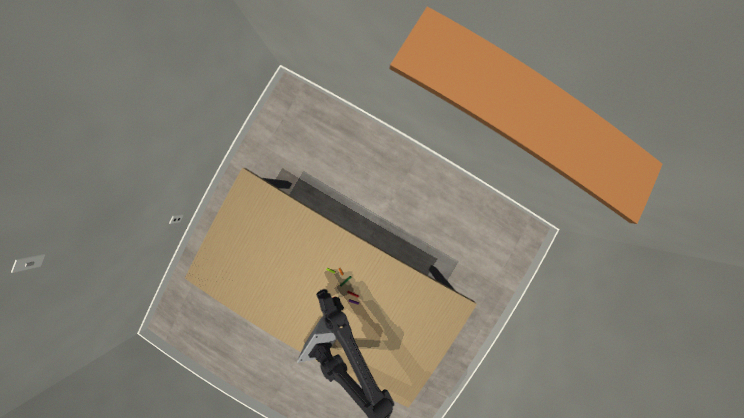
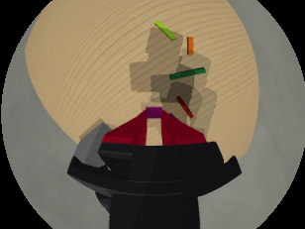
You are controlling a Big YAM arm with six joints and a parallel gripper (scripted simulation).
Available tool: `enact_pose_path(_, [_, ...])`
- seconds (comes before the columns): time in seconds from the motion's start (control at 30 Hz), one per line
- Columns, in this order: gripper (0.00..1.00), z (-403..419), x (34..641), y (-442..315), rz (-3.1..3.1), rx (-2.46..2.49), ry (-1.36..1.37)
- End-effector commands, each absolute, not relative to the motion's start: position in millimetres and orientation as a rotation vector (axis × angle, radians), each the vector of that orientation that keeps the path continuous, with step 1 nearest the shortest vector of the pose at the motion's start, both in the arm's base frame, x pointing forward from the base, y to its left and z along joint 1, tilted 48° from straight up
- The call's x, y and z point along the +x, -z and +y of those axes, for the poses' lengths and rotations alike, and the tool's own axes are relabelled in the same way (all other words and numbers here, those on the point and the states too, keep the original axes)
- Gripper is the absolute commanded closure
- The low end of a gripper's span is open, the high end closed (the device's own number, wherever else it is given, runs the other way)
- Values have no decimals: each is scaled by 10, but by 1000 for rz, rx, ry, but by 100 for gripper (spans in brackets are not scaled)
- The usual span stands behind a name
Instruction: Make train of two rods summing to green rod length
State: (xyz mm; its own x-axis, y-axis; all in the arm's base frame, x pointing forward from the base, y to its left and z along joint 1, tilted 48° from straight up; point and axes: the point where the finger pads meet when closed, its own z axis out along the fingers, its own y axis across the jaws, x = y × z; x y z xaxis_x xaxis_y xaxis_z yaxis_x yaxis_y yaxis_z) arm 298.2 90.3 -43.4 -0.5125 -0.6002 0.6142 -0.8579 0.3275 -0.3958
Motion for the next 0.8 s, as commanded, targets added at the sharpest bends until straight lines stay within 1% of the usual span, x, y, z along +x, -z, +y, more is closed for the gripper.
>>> enact_pose_path(0.0, [86,1164,3264,355,-2323,1335,-1002])
enact_pose_path(0.03, [86,1256,3185,498,-2207,1446,-972])
enact_pose_path(0.17, [86,1244,3191,497,-2208,1442,-973])
enact_pose_path(0.3, [86,1367,3117,647,-2038,1604,-914])
enact_pose_path(0.77, [86,1567,2951,954,-1669,1873,-785])
